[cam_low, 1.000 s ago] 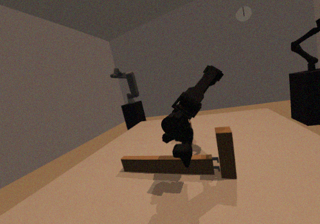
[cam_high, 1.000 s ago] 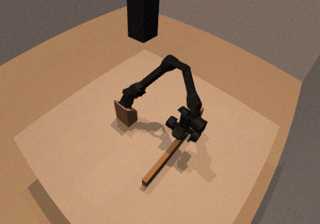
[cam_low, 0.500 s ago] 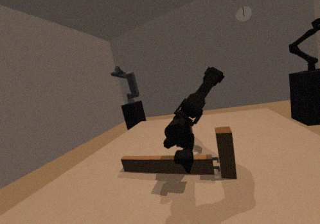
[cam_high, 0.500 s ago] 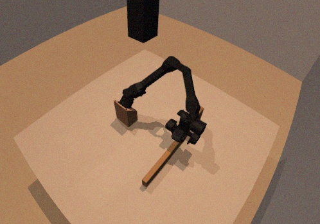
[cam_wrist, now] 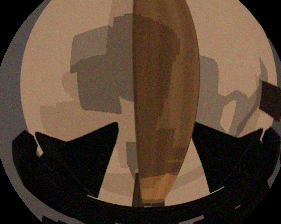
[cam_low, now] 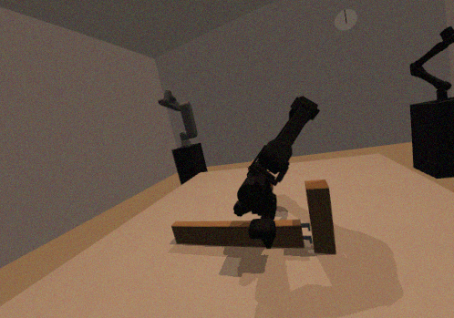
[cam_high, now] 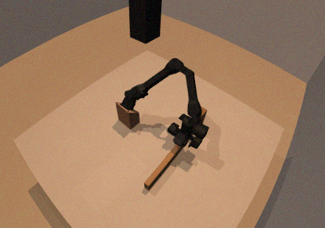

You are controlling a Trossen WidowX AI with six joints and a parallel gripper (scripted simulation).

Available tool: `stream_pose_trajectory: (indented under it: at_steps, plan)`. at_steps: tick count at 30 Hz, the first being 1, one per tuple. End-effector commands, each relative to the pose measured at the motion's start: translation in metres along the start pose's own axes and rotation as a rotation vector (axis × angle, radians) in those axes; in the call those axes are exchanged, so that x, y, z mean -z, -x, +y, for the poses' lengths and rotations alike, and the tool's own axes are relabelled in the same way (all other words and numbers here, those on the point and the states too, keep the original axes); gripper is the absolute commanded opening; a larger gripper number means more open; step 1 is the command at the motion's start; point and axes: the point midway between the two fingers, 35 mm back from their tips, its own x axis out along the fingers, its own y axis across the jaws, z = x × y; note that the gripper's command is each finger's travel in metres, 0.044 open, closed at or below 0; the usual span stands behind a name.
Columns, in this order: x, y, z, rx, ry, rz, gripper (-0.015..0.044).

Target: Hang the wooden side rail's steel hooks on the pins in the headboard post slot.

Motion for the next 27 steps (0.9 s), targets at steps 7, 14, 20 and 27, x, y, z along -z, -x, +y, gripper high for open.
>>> stream_pose_trajectory:
  at_steps: [7, 14, 20, 27]
  plan:
    - [-0.0001, -0.0010, -0.0009, 0.000, -0.005, 0.004, 0.0125]
    - [-0.0001, -0.0010, -0.0009, 0.000, -0.005, 0.004, 0.0039]
    - [-0.0001, -0.0010, -0.0009, 0.000, -0.005, 0.004, 0.0000]
    - [-0.0002, -0.0008, -0.0011, 0.000, -0.035, 0.004, 0.0000]
